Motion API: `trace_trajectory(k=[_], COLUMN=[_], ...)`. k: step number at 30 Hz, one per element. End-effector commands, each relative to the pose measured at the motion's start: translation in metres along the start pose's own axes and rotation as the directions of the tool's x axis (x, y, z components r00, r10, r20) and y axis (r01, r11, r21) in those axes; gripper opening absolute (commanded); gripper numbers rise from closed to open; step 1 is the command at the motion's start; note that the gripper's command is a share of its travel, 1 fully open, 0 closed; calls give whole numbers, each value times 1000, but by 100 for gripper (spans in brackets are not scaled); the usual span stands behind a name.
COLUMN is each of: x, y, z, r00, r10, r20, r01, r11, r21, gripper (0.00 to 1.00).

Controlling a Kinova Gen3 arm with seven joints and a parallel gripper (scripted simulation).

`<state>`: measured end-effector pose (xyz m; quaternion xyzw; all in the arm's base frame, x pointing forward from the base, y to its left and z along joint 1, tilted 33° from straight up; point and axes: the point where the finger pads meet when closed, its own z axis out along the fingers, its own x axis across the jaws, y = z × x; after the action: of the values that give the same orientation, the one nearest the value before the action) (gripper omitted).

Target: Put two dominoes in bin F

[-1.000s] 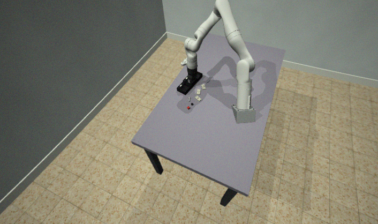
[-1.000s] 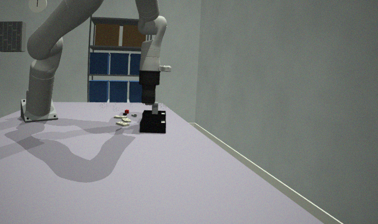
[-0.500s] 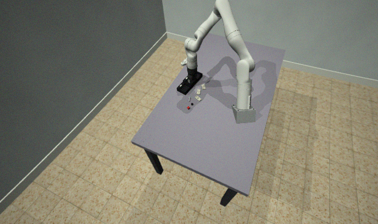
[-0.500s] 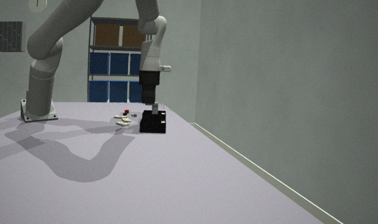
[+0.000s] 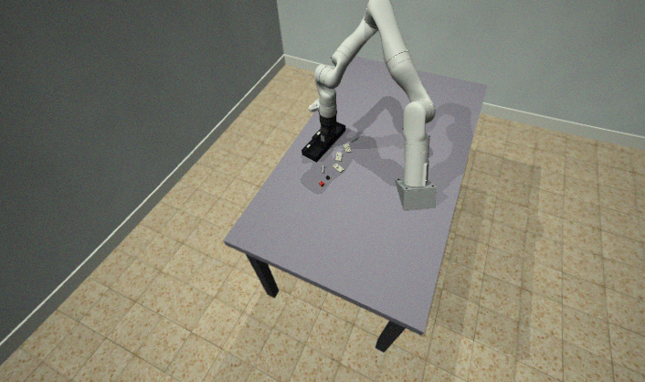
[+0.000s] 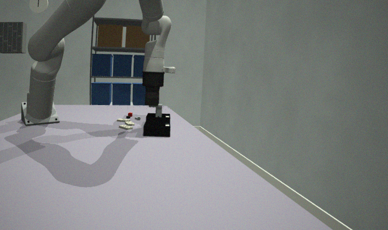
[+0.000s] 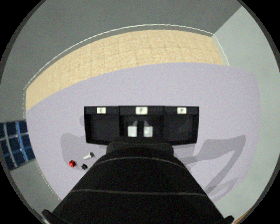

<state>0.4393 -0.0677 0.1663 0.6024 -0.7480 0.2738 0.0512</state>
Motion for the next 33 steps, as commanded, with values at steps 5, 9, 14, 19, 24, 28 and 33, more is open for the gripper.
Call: trace_trajectory(k=[5, 9, 14, 19, 24, 28, 33], x=[0, 0, 0, 0, 0, 0, 0], y=[-2, -2, -2, -2, -2, -2, -2], z=[-9, -13, -20, -26, -38, -54, -58], r00=[1000, 1000, 1000, 1000, 1000, 1000, 1000], r10=[1, 1, 1, 1, 1, 1, 1], r20=[1, 1, 1, 1, 1, 1, 1], r01=[-1, -1, -1, -1, -1, -1, -1], r11=[1000, 1000, 1000, 1000, 1000, 1000, 1000], r21=[6, 6, 6, 6, 6, 6, 6], gripper=[31, 31, 31, 31, 31, 31, 31])
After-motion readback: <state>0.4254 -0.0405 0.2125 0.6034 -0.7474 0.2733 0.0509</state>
